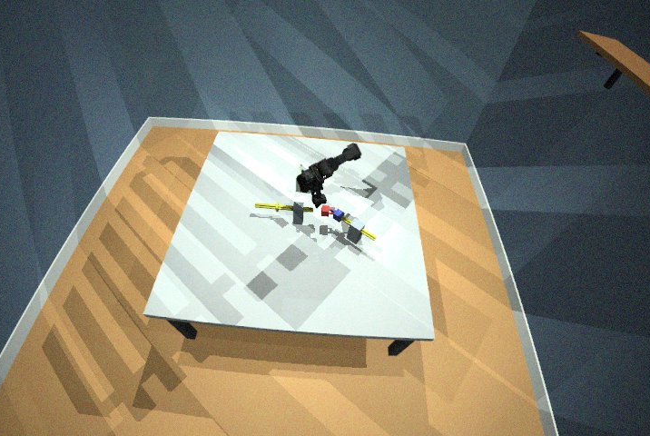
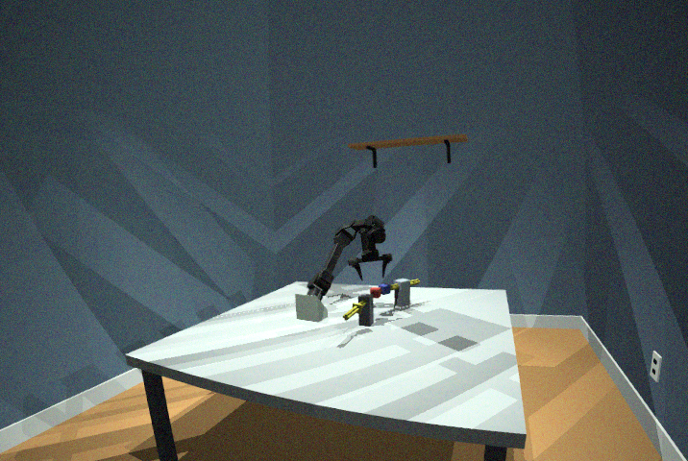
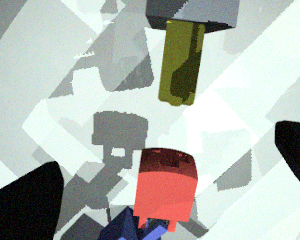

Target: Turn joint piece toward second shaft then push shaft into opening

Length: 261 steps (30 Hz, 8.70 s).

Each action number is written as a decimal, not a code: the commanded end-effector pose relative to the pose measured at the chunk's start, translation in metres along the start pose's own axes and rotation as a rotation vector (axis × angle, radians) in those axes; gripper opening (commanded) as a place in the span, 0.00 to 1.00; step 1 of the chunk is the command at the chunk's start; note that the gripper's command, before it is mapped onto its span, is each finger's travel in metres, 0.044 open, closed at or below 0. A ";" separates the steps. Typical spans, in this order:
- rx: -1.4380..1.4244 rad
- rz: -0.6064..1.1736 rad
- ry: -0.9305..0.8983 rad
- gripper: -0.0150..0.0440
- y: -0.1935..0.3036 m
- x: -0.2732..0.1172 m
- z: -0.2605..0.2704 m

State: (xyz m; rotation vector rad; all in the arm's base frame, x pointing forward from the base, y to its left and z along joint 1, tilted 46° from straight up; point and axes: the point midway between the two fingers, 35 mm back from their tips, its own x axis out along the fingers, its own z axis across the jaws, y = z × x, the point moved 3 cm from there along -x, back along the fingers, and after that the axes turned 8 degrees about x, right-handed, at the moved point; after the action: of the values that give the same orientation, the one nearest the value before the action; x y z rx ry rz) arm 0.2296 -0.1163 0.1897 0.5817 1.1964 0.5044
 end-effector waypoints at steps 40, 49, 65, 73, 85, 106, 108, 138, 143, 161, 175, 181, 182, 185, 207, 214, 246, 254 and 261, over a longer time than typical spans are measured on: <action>-0.562 0.078 0.059 1.00 -0.155 0.013 -0.001; -0.871 0.074 0.059 1.00 -0.204 0.011 -0.012; -1.300 0.078 0.062 1.00 -0.271 0.015 -0.039; -1.181 0.081 0.073 1.00 -0.271 0.020 -0.039; -0.771 0.080 0.114 1.00 -0.272 0.038 -0.037; -0.056 0.044 0.189 1.00 -0.272 0.070 -0.037; 0.012 0.038 0.196 1.00 -0.272 0.073 -0.037; 0.266 0.013 0.220 1.00 -0.270 0.110 -0.042; 0.266 0.014 0.220 0.96 -0.270 0.114 -0.043; 0.266 0.014 0.220 0.43 -0.270 0.114 -0.043; 0.262 0.015 0.221 0.37 -0.270 0.114 -0.043; 0.262 0.015 0.221 0.37 -0.270 0.114 -0.043; 0.262 0.015 0.221 0.37 -0.270 0.114 -0.043; 0.262 0.015 0.221 0.37 -0.270 0.114 -0.043; 0.262 0.015 0.221 0.37 -0.270 0.114 -0.043; 0.262 0.015 0.221 0.37 -0.270 0.114 -0.043; 0.262 0.015 0.221 0.37 -0.270 0.114 -0.043; 0.262 0.015 0.221 0.37 -0.270 0.114 -0.043; 0.262 0.015 0.221 0.37 -0.270 0.114 -0.043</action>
State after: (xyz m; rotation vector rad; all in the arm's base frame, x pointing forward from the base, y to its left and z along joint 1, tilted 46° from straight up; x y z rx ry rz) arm 0.2371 -0.2389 -0.0792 0.7734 1.4826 0.4354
